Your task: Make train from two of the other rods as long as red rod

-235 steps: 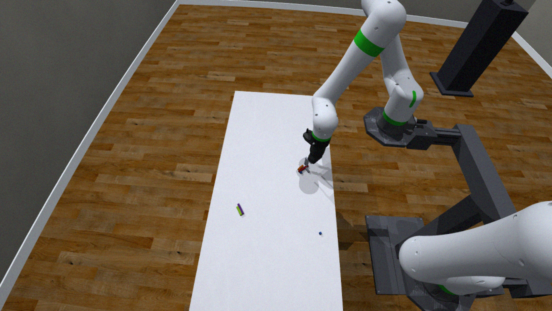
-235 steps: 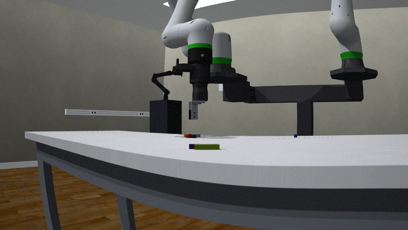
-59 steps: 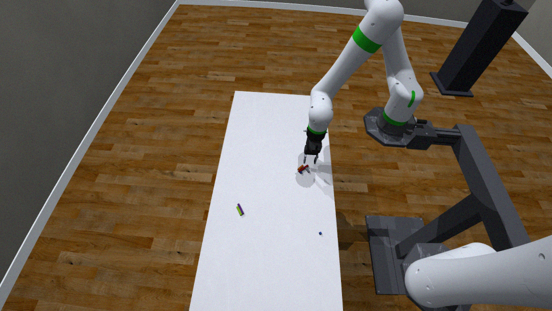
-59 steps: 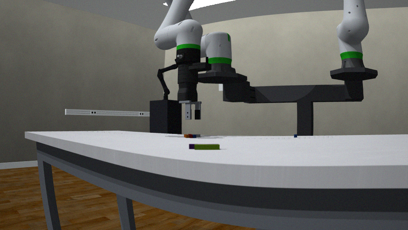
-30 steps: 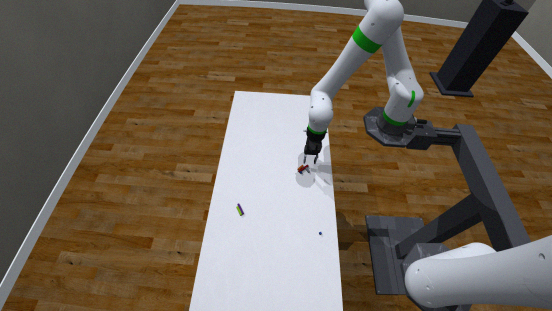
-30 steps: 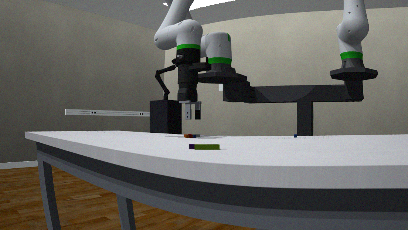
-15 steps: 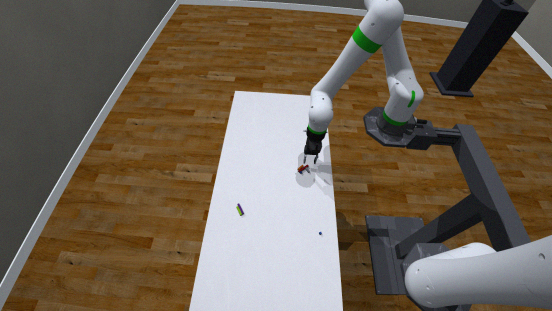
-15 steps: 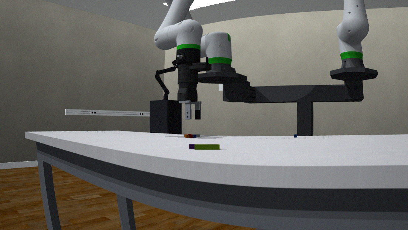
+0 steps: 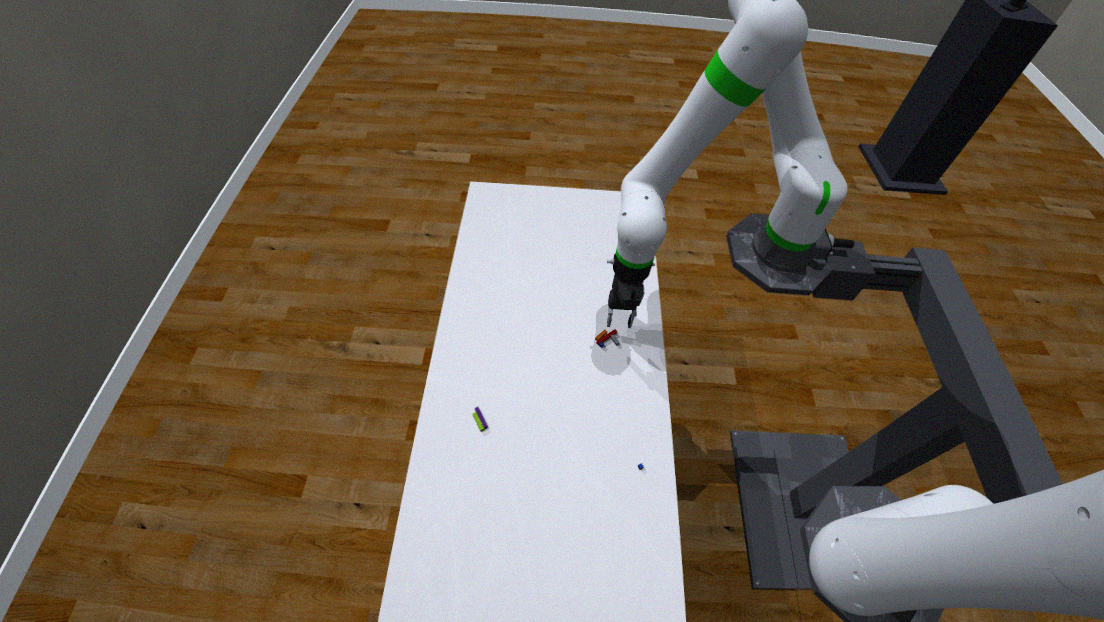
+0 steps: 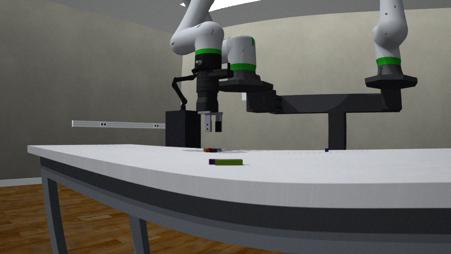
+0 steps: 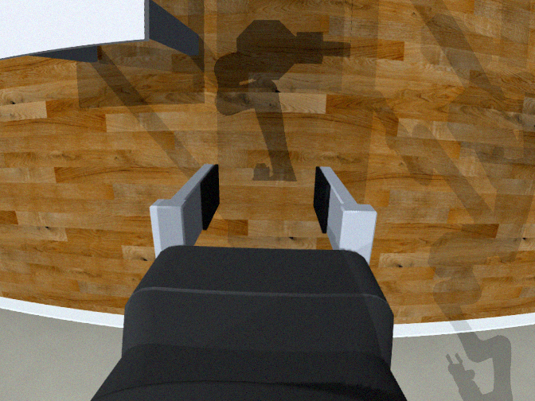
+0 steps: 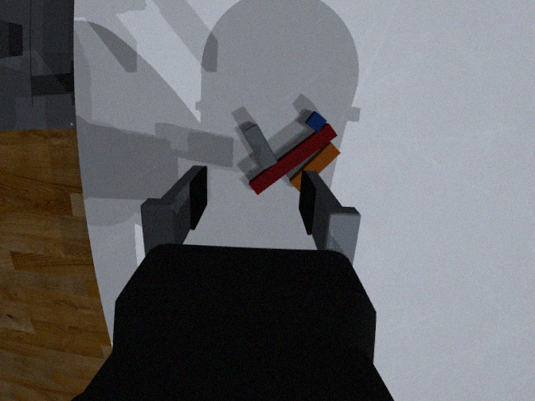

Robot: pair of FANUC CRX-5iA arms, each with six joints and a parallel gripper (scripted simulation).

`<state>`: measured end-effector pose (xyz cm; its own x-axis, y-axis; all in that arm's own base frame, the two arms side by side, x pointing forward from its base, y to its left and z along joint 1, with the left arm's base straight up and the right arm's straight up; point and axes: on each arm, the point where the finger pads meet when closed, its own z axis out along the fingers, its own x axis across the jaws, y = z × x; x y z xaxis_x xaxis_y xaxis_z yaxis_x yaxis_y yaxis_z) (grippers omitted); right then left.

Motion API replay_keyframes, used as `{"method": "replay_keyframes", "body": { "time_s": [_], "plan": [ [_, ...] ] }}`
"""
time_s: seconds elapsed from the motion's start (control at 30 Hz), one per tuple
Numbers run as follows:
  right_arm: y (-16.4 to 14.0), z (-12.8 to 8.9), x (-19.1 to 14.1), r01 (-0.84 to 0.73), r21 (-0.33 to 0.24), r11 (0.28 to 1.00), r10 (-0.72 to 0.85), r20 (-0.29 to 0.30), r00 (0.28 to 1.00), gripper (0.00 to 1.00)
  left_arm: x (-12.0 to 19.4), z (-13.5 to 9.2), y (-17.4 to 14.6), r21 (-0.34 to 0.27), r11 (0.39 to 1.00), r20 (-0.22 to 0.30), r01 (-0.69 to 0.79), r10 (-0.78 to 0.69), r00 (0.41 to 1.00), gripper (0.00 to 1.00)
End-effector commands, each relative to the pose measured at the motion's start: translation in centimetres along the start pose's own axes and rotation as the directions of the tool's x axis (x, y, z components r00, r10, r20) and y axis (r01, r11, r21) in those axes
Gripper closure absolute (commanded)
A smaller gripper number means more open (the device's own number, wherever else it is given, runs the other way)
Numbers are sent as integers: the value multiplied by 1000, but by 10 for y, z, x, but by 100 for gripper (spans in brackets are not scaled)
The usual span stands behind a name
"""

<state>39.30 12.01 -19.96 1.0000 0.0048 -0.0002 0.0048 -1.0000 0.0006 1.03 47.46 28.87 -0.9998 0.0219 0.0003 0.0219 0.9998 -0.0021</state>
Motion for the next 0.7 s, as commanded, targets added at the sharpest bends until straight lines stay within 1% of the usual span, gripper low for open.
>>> {"method": "replay_keyframes", "body": {
  "time_s": [0.0, 0.4, 0.47, 0.53, 0.6, 0.67],
  "plan": [
    [0, 0, 1, 0, 0, 1000, 0, -1, 1000, 0, 0, -1, 0, -2, 1000, 0, 0, 0, 1000, 0],
    [-1, 0, 4, -6, 0, 1000, 6, -1, 1000, 0, 0, -1, 0, -2, 1000, 0, 0, 0, 1000, 0],
    [-4, 1, 16, -24, 0, 1000, 24, -1, 1000, 0, 0, -1, 0, -2, 1000, 0, 0, 0, 1000, 0],
    [-10, 2, 38, -58, 0, 998, 58, -1, 998, 0, 0, -1, 0, -2, 1000, 0, 0, 0, 1000, 0],
    [-10, 2, 38, -58, 0, 998, 58, -1, 998, 0, 0, -1, 0, -2, 1000, 0, 0, 0, 1000, 0],
    [-19, 3, 66, -103, 0, 995, 103, -1, 995, 0, 0, -1, 0, -2, 1000, 0, 0, 0, 1000, 0]
  ]
}}
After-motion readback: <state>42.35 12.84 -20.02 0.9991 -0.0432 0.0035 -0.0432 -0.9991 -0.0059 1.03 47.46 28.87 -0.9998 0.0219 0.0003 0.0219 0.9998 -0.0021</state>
